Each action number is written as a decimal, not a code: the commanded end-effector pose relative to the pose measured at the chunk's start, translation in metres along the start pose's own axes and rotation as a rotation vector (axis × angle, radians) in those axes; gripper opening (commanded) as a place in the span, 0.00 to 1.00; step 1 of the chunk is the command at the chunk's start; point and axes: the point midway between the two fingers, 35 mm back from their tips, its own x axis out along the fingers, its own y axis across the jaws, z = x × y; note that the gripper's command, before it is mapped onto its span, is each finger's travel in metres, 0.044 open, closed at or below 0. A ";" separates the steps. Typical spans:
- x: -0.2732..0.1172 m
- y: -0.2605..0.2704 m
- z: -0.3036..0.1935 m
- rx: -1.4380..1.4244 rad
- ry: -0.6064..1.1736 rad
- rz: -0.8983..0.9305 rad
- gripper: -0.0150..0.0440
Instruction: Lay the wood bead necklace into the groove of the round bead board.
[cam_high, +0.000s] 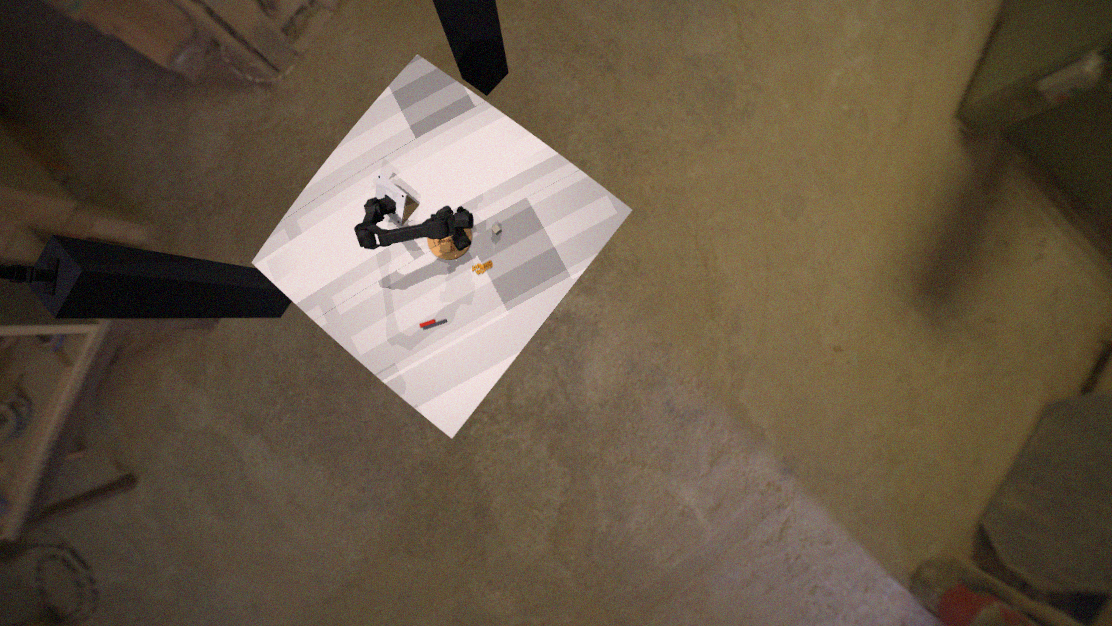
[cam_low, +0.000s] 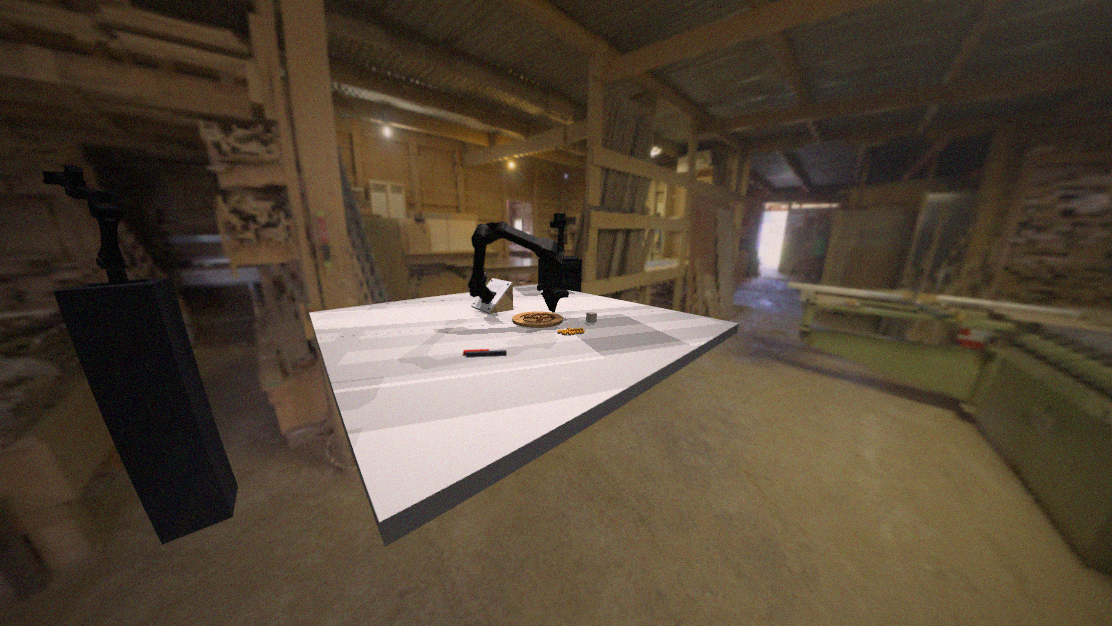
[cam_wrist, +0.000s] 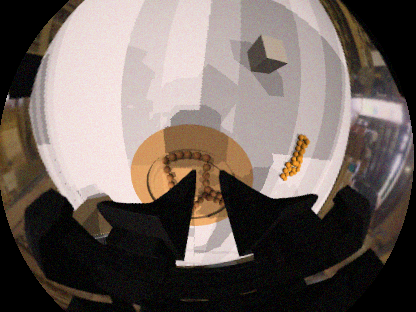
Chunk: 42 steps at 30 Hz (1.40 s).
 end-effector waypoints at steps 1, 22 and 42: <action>0.007 -0.001 -0.002 -0.003 0.008 -0.001 0.46; 0.021 0.000 -0.002 -0.002 0.009 0.002 0.25; 0.021 0.000 -0.002 -0.002 0.009 0.002 0.25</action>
